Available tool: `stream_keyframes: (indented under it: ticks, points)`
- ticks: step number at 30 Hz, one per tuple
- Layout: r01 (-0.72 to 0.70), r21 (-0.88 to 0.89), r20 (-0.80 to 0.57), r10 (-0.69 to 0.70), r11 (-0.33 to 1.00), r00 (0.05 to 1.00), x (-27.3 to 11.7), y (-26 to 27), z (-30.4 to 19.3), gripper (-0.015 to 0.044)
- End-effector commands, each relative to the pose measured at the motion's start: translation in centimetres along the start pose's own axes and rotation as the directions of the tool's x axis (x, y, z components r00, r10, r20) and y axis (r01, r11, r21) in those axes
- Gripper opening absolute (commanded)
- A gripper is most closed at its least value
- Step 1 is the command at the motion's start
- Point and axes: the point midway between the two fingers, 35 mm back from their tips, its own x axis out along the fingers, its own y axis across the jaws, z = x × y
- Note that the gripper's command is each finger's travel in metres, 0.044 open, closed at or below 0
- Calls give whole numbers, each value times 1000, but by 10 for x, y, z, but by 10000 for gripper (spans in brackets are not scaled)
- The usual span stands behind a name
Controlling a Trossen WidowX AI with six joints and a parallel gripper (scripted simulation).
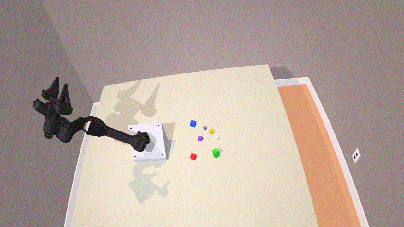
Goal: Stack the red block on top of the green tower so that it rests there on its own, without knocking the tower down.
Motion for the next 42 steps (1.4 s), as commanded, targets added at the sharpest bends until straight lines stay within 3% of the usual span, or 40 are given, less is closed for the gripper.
stream_keyframes:
  ticks: [1, 11, 16, 21, 31, 42]
  points:
    - [-2, 4, 5, 2, 1000, 1000, 0, -1, 1, 426]
    - [-99, 282, 346, -5, 954, 938, -29, -123, 41, 440]
    - [-123, 465, 477, -131, 877, 869, -45, -208, 36, 440]
    - [-118, 632, 518, -305, 766, 799, -53, -291, 9, 440]
    - [-30, 890, 343, -623, 455, 703, -48, -419, -100, 440]
    - [223, 974, -109, -809, 28, 577, -34, -495, -271, 440]
